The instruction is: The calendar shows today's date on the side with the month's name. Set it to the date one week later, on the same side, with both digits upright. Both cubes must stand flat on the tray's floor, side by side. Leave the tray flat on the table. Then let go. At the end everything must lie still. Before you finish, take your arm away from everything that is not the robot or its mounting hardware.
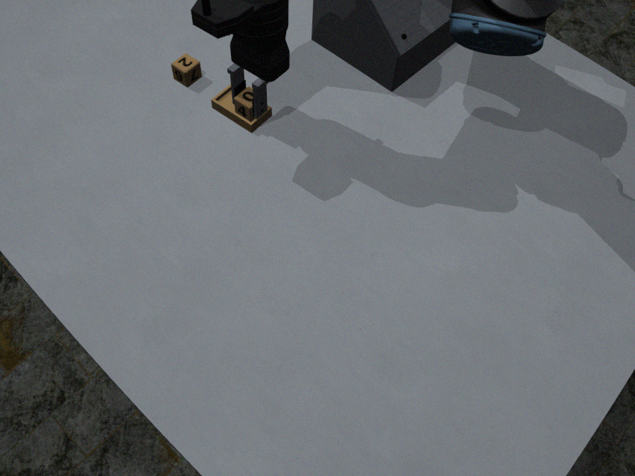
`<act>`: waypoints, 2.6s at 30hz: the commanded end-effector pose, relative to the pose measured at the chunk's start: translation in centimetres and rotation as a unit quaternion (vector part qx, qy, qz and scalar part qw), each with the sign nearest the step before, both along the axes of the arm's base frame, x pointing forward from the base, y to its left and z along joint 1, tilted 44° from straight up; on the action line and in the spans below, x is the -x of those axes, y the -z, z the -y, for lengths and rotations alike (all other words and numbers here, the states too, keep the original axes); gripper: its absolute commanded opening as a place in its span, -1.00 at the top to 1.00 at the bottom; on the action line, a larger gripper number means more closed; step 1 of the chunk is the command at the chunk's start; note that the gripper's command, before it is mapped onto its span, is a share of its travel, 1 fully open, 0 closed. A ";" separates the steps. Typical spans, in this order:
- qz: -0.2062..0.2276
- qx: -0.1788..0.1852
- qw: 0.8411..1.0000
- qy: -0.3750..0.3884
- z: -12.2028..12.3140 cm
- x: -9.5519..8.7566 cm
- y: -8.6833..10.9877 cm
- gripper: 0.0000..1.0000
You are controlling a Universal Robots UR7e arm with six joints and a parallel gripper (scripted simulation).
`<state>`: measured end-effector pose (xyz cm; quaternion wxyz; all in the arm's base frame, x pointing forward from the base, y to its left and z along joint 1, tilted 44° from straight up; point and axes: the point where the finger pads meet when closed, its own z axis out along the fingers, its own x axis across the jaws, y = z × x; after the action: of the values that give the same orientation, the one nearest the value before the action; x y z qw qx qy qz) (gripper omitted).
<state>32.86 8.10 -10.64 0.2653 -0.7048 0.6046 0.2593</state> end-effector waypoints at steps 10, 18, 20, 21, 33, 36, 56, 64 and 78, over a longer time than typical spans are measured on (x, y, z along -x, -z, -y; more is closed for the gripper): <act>-0.001 -0.001 1.000 0.000 -0.2 0.1 0.0 -0.20; -0.001 -0.001 1.000 0.000 -0.2 0.1 0.0 -0.20; -0.001 -0.001 1.000 0.000 -0.2 0.1 0.0 -0.20; -0.001 -0.001 1.000 0.000 -0.2 0.1 0.0 -0.32; -0.001 -0.001 1.000 0.000 -0.2 0.1 0.0 -0.68; -0.001 -0.001 1.000 0.000 -0.2 0.1 0.0 -0.80; 0.002 0.001 1.000 0.001 1.3 -0.2 -1.2 -0.80; 0.002 0.002 1.000 0.001 3.1 -0.3 -3.1 -0.80; 0.001 0.002 1.000 0.001 6.2 -0.5 -6.4 -0.80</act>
<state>33.51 2.66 -5.18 0.2650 -0.7061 0.6059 0.2532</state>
